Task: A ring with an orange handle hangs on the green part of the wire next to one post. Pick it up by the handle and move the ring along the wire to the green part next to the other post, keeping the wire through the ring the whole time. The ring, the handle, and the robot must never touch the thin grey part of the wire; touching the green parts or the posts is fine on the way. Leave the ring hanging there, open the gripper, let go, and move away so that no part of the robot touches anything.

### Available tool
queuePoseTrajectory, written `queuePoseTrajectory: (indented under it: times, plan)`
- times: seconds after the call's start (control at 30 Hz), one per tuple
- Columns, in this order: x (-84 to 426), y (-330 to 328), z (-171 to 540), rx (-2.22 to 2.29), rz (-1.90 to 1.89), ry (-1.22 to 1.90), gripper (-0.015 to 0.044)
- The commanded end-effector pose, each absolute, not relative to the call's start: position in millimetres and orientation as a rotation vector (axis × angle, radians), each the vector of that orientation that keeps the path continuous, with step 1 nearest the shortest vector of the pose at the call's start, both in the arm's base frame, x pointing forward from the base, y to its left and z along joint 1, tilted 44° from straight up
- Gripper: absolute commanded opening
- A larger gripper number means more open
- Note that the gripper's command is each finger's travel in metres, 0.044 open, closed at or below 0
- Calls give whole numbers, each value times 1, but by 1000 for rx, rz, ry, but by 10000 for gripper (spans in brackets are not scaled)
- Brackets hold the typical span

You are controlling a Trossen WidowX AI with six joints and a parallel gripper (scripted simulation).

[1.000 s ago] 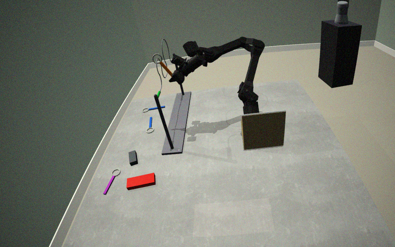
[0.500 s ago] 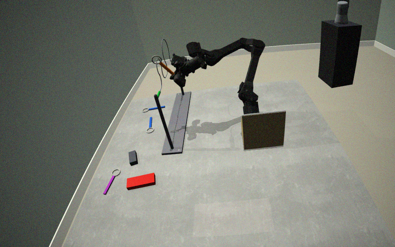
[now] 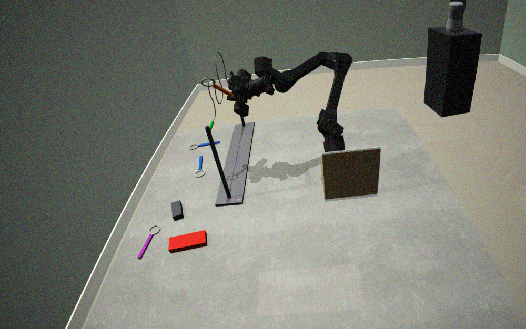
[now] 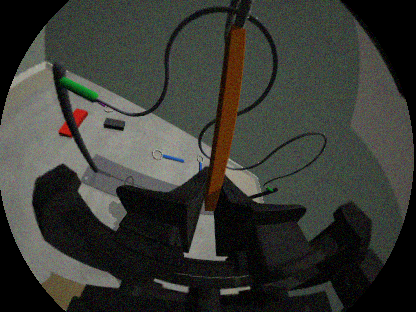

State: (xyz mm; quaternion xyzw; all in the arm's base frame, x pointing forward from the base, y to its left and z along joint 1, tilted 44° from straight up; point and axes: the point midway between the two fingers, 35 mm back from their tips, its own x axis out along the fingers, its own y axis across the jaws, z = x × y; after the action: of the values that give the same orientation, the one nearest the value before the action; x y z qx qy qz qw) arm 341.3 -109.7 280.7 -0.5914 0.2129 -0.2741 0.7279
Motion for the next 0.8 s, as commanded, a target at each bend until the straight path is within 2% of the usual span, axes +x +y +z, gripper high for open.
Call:
queuePoseTrajectory:
  times: [0.0,0.77]
  plan:
    - [341,-111,286,-1399,-621,462,-150]
    - [341,-108,323,-1937,-705,394,-150]
